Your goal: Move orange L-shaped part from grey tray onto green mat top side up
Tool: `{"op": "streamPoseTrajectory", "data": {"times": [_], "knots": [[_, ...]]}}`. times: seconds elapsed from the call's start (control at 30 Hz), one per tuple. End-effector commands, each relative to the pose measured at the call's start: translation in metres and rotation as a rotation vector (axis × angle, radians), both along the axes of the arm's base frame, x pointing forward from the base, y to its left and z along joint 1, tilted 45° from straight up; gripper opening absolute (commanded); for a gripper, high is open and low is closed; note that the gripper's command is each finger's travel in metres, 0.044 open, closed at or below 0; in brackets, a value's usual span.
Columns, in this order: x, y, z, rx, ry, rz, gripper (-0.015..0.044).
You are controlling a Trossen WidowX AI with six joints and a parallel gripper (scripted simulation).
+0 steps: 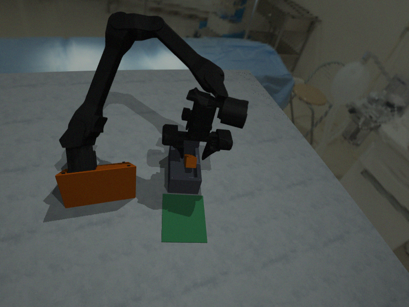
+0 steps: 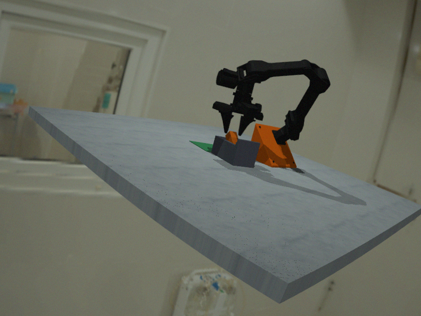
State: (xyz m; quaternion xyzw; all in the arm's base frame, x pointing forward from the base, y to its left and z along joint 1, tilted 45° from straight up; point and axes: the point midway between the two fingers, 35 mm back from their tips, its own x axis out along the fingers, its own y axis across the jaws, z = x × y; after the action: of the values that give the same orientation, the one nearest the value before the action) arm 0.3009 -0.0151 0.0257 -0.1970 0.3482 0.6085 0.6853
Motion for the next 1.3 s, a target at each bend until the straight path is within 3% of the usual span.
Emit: {"op": "streamPoseTrajectory", "data": {"times": [0.0,0.37,0.5,0.87,1.0,1.27], "knots": [[0.000,0.004,-0.004,0.006,0.003,-0.005,0.0280],[-0.001,0.016,-0.015,0.008,0.003,-0.005,0.0280],[-0.001,0.014,-0.013,0.002,0.000,0.001,0.0175],[-0.001,0.014,-0.013,0.002,0.000,0.001,0.0102],[-0.001,0.014,-0.013,0.002,0.000,0.001,0.0000],[-0.001,0.011,-0.011,0.003,0.001,0.000,0.0000]]}}
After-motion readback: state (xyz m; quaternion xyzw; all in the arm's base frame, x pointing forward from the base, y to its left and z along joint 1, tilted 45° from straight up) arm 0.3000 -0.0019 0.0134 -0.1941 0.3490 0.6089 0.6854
